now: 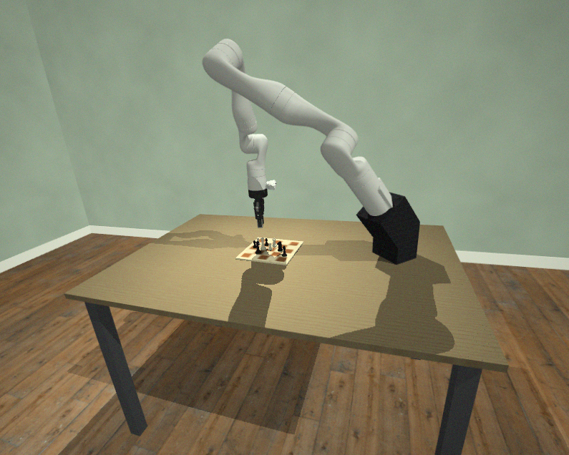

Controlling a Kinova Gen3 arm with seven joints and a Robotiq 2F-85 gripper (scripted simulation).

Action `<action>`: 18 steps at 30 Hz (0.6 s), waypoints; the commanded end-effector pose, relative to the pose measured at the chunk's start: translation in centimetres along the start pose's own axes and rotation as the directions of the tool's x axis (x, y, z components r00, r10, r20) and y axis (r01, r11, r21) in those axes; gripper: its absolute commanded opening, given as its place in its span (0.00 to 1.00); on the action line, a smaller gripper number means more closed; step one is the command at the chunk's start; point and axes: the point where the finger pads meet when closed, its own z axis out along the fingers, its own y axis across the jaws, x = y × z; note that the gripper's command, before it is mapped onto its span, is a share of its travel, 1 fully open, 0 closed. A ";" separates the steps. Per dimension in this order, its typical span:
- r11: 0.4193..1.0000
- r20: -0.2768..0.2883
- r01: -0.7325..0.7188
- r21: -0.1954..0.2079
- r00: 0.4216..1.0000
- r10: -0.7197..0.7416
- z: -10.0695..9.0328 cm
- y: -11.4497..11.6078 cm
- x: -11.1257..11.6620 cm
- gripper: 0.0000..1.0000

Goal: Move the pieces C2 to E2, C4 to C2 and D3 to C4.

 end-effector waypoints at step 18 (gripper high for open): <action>1.000 -0.003 -0.002 -0.003 1.000 0.002 2.8 0.0 0.1 0.41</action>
